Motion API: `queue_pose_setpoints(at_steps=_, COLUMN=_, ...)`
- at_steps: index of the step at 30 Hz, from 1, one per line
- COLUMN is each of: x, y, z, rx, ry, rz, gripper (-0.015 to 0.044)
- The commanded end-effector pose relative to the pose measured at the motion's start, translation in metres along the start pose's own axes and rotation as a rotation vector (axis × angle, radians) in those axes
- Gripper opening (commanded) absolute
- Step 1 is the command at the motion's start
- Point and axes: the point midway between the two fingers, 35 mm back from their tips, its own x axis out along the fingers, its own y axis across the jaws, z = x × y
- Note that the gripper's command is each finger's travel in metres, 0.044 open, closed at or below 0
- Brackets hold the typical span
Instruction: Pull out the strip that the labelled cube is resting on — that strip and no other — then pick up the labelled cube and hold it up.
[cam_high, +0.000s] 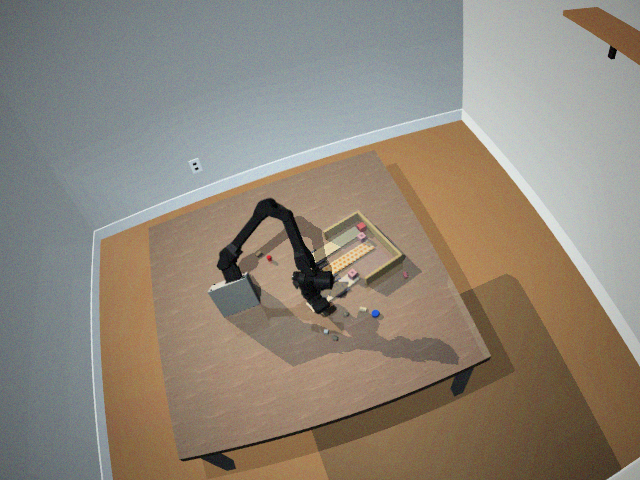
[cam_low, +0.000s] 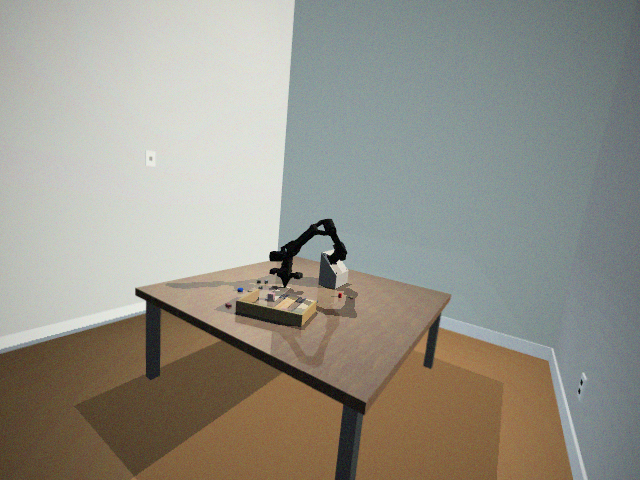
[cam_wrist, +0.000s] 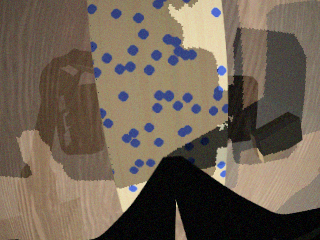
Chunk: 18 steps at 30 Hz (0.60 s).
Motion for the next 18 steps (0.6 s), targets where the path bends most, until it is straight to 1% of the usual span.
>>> queue_pose_setpoints(at_steps=1, x=0.0054, y=0.0052, z=-0.0130, rx=0.002, ry=0.028, rz=0.009, gripper=0.0000)
queue_pose_setpoints(at_steps=7, x=0.0051, y=0.0053, z=-0.0215, rx=0.002, ry=0.028, rz=0.008, gripper=0.0000)
queue_pose_setpoints(at_steps=18, x=0.0051, y=0.0054, z=-0.0218, rx=0.002, ry=0.028, rz=0.008, gripper=0.0000)
